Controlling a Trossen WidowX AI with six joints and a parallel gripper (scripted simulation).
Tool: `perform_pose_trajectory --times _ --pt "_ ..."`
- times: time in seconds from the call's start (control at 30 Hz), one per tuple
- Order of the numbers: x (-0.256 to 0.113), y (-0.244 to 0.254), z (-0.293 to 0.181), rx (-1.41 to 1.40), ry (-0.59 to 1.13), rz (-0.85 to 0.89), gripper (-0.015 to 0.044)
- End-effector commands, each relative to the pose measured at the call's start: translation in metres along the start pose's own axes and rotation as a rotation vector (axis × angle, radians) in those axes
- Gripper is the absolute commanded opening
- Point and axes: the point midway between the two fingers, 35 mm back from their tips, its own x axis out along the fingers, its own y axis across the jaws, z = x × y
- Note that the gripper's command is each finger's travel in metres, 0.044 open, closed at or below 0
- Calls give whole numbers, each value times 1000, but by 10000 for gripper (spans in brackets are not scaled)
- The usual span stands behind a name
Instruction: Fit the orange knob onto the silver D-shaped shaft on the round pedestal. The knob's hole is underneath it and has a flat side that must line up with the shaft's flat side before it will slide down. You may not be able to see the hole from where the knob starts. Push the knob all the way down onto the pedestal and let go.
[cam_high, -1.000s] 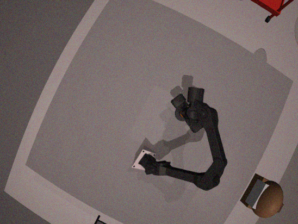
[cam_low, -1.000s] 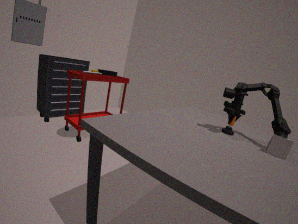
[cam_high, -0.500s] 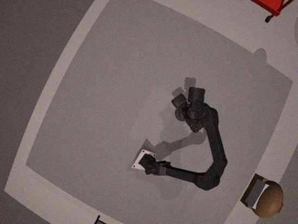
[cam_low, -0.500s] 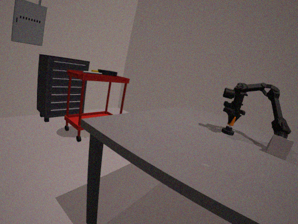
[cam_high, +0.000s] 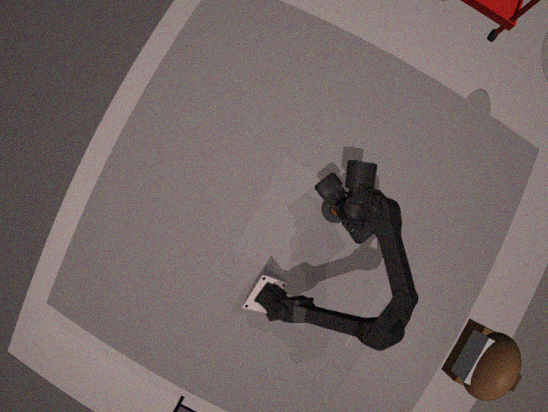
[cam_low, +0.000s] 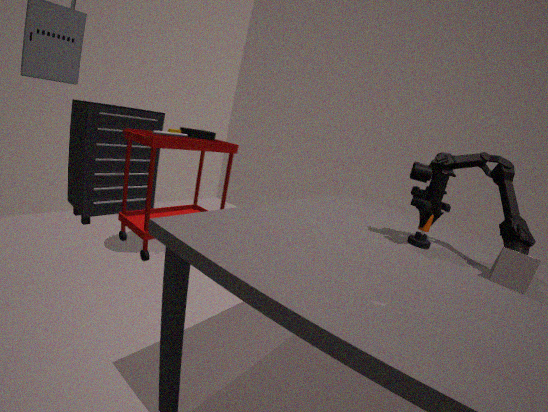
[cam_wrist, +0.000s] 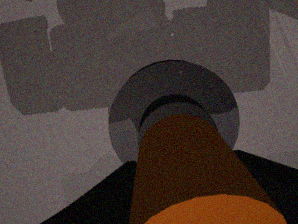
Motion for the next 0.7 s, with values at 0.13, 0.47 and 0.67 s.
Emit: perform_pose_trajectory --times 0.13,0.47,0.67 --pt "2 -1 1 7 -1 0 0" --pt "12 0 0 7 -2 0 0" --pt "16 0 0 7 -2 0 0"
